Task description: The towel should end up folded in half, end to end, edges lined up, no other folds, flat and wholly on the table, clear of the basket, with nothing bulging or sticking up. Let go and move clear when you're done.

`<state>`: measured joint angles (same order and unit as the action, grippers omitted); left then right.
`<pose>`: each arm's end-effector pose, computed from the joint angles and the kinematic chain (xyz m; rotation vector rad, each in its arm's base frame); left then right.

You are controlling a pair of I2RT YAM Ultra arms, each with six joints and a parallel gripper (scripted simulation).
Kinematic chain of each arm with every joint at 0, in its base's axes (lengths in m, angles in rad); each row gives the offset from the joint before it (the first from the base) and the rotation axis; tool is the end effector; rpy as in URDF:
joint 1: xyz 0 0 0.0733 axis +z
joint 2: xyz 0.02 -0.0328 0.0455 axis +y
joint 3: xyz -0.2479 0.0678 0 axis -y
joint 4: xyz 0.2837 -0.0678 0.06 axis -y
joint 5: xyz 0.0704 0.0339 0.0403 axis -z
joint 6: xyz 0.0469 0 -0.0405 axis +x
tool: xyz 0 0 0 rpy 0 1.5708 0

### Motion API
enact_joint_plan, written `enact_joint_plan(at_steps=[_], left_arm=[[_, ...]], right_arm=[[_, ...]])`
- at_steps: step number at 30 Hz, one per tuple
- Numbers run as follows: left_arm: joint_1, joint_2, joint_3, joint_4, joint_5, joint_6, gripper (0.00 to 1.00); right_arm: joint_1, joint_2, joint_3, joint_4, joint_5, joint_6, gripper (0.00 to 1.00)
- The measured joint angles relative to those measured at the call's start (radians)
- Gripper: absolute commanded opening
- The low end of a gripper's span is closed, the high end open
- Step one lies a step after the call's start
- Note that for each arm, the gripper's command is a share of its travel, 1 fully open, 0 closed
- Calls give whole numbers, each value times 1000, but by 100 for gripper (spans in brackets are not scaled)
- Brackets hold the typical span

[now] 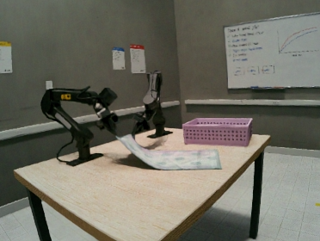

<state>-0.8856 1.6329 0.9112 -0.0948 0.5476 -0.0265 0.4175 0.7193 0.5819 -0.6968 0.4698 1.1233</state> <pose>0.2120 -0.2962 0.1432 1.2898 2.1501 -1.0630 0.1892 0.0619 0.2194 0.9911 2.0782 0.2224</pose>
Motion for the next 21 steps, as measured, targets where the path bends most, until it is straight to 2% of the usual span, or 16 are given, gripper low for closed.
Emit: enact_joint_plan(at_steps=[6,10,15,19,21], left_arm=[[2,-14,0,37,26,-52,0],[2,-21,0,81,-28,-133,0],[-5,-41,-43,138,-185,-273,0],[-24,-42,-52,157,-245,-327,0],[-6,-48,-65,175,-315,-373,0]], right_arm=[[-28,12,10,0,-11,-29,0],[-59,61,26,39,-43,-94,0],[-126,149,37,129,-141,-227,0],[-145,166,42,158,-190,-284,0],[-169,233,64,201,-243,-340,0]])
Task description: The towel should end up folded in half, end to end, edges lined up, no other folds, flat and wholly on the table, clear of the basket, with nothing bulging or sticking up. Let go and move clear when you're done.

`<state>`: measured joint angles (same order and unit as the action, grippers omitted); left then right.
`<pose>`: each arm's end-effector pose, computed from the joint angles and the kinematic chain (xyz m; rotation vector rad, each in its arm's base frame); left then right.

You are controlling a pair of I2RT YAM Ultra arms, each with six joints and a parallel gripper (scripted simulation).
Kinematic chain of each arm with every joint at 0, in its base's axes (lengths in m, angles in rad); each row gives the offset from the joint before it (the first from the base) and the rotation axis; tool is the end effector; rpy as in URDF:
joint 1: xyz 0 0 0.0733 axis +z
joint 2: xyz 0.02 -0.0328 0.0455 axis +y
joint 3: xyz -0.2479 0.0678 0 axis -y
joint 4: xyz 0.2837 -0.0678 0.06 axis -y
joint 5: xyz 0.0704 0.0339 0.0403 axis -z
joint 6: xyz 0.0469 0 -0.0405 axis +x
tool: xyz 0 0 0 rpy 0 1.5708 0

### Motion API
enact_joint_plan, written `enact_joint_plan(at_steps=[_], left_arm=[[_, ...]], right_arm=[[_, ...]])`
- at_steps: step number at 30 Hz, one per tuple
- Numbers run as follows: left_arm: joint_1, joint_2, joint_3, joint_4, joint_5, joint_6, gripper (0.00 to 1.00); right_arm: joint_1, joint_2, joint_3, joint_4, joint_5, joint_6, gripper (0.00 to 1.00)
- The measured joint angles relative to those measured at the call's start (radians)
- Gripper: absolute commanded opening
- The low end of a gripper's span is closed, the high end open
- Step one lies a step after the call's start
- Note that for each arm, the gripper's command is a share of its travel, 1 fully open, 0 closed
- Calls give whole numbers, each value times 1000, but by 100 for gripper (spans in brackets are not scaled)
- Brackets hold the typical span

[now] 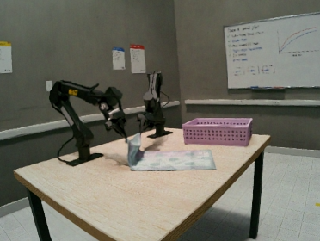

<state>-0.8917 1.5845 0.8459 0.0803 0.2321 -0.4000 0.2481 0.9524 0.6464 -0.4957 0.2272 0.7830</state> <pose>0.2219 -0.2903 0.1489 0.7121 2.2777 -0.9256 0.2403 0.0511 0.2090 0.7276 2.2436 0.2362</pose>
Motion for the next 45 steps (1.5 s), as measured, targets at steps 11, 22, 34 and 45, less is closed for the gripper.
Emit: enact_joint_plan(at_steps=[11,22,34,45], left_arm=[[72,-7,-6,2,-167,-90,0],[251,-7,-6,-42,-84,11,0],[296,19,29,-69,-151,-8,0],[381,121,101,-84,-193,-13,0]], right_arm=[[15,263,121,126,-76,-60,0],[75,504,270,228,5,50,0],[76,680,365,322,-10,49,0],[70,887,502,386,-56,26,0]])
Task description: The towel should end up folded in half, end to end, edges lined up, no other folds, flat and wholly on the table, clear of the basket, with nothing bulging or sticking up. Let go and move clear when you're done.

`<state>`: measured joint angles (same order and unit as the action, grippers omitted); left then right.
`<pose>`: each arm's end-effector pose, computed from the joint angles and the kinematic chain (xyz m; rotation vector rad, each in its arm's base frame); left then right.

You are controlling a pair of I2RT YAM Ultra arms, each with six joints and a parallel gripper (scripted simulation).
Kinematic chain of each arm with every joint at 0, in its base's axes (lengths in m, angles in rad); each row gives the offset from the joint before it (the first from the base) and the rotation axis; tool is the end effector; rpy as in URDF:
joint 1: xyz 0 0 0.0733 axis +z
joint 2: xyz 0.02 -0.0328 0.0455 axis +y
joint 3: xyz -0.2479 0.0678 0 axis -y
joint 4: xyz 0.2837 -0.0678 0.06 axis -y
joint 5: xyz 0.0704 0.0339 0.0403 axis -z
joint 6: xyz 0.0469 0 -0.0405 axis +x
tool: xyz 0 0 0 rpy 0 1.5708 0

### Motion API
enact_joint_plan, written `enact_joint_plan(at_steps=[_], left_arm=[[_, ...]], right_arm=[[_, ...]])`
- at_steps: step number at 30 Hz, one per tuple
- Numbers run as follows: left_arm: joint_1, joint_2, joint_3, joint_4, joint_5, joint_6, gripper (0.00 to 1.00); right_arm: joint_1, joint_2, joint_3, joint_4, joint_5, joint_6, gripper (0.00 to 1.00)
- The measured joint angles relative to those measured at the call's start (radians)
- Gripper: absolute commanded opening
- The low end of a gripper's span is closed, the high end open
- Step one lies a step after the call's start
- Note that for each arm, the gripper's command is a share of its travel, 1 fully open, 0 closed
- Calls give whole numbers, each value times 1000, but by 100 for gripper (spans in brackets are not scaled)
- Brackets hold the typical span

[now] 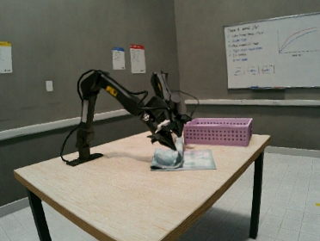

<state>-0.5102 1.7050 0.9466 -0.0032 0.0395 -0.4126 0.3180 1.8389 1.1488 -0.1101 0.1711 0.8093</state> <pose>0.3357 -0.1887 0.1318 0.1366 2.3834 -0.4973 0.4046 0.1259 0.1397 0.6595 2.2899 0.3434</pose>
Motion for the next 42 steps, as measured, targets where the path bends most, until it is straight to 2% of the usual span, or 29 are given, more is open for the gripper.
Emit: enact_joint_plan(at_steps=[16,42], left_arm=[[62,108,101,-28,-7,21,0],[134,238,233,-61,19,81,0]], right_arm=[[-8,172,146,18,-19,-7,0],[-10,340,338,17,-11,14,0]])
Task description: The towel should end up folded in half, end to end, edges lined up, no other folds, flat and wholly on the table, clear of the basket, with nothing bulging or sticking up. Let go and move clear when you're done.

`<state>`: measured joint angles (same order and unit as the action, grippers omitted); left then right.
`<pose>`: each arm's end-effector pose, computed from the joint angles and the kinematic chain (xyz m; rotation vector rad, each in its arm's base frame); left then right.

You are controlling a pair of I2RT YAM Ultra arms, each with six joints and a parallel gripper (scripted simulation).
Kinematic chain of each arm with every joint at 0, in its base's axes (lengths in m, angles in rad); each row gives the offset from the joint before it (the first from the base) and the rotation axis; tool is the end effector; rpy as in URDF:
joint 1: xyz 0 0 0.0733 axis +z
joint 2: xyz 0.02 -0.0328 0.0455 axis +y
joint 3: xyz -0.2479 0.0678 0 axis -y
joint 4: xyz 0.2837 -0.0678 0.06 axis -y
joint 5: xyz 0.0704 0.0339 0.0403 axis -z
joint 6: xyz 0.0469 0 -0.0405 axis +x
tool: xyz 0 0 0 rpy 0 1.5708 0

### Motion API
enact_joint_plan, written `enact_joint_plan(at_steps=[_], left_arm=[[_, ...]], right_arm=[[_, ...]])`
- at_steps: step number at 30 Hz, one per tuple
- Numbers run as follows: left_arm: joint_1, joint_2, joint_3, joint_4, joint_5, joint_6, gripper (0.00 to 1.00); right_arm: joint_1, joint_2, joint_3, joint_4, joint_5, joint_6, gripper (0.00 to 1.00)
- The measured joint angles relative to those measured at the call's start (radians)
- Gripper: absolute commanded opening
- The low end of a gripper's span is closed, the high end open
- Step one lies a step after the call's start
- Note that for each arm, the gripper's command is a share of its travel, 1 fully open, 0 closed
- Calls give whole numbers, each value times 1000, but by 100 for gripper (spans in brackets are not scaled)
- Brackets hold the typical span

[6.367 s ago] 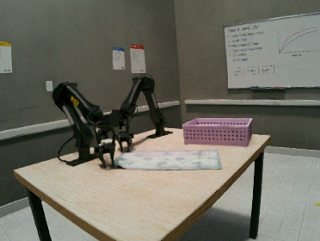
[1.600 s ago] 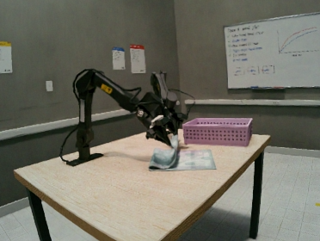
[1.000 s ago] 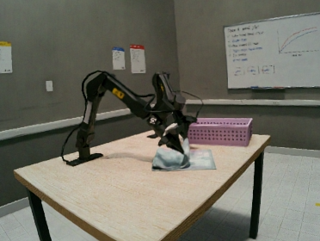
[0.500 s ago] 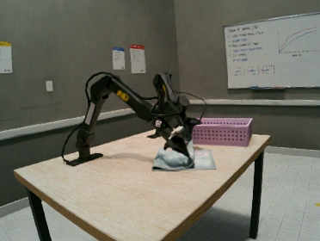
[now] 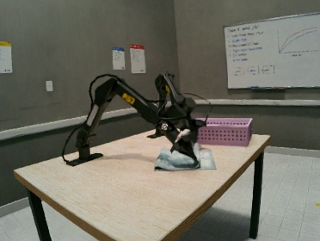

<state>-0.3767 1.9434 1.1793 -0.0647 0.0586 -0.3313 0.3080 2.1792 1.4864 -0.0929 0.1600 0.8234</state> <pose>0.4045 -0.1618 0.1102 0.0831 2.4347 -0.3955 0.4790 0.1457 0.1045 0.6808 2.2741 0.3659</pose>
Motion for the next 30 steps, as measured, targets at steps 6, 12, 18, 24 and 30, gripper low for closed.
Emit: enact_joint_plan(at_steps=[6,12,18,24,30], left_arm=[[14,51,33,-11,-2,5,0],[21,67,50,-19,-12,0,0],[57,104,103,-37,-1,13,19],[116,152,156,-70,11,37,70],[139,174,204,-92,27,60,78]], right_arm=[[0,50,43,-11,0,-3,0],[0,74,73,-10,-3,-3,0],[11,156,198,-42,-2,-5,4],[13,250,332,-88,6,2,30],[20,299,442,-130,13,2,60]])
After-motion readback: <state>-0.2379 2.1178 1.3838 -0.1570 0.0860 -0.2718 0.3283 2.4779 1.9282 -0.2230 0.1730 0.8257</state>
